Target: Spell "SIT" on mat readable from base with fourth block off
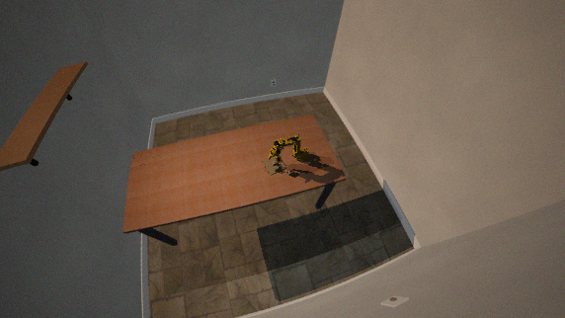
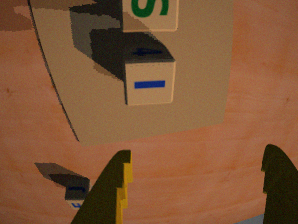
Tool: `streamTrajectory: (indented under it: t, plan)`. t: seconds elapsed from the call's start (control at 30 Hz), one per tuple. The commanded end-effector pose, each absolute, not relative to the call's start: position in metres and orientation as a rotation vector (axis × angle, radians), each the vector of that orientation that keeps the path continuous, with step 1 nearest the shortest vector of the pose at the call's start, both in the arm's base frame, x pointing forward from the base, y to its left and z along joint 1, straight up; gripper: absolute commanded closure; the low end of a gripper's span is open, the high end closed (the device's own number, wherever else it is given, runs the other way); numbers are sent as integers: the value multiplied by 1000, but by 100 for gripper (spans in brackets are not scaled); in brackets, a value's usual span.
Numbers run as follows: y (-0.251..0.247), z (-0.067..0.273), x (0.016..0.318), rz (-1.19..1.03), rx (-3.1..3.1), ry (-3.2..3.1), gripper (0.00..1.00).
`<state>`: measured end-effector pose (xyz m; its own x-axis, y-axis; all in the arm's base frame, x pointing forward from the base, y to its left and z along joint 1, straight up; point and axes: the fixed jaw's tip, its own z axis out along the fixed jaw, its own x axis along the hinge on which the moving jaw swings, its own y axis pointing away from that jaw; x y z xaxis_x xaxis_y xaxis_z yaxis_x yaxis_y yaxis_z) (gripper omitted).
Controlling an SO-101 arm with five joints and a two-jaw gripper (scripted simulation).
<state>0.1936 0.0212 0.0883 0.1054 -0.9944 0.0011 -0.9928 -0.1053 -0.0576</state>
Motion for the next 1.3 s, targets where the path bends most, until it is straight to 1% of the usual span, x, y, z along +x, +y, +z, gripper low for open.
streamTrajectory:
  t: [0.0,0.13,0.2,0.4,0.53,1.0,1.27]
  plan:
    - [23,113,199,-200,-2218,1996,64]
    - [23,133,199,-309,-2145,1930,65]
    - [23,133,199,-309,-2145,1930,65]
    - [22,161,194,-452,-2036,1832,65]
    - [22,171,191,-503,-1994,1794,65]
    - [25,173,189,-518,-2021,1740,65]
    - [46,167,181,-526,-2238,1456,65]
